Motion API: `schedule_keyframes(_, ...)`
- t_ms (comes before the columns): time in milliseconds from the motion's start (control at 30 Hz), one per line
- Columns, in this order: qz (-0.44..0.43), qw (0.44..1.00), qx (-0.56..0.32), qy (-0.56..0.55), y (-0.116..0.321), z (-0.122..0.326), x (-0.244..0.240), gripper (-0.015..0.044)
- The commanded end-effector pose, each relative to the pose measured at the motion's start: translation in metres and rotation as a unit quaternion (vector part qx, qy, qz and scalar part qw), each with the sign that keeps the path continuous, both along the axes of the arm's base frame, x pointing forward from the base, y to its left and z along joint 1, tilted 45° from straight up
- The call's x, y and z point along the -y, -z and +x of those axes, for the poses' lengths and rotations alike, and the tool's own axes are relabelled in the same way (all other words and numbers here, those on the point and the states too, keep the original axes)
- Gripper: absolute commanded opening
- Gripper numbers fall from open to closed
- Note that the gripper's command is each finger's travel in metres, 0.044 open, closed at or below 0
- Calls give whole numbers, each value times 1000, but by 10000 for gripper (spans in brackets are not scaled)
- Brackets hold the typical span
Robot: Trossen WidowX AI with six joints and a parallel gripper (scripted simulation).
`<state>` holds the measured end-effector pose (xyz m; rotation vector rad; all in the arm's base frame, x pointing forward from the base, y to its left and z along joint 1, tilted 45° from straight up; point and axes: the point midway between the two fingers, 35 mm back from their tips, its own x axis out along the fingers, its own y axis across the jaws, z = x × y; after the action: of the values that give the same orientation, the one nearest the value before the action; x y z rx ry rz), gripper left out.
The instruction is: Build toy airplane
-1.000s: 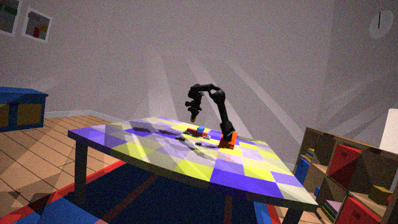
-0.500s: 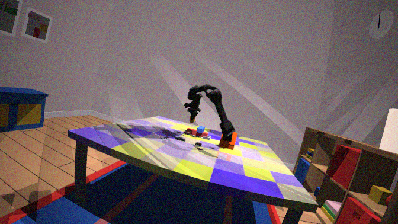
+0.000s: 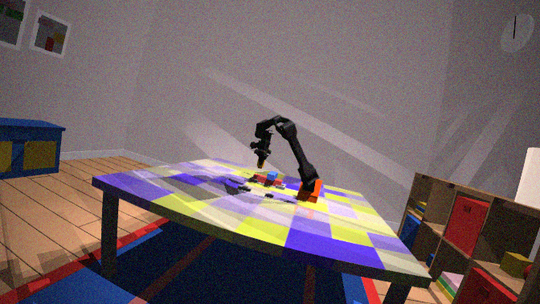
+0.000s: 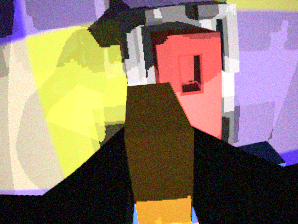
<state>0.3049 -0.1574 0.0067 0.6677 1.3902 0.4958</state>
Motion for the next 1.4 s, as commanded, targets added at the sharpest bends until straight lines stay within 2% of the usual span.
schedule_keyframes(0,-2,1000,6,-4,12,3,9,0)
schedule_keyframes(267,2,1000,10,-8,32,4,16,0)
schedule_keyframes(367,2,1000,10,-8,31,5,16,65)
schedule_keyframes(1367,2,1000,10,-8,32,5,17,65)
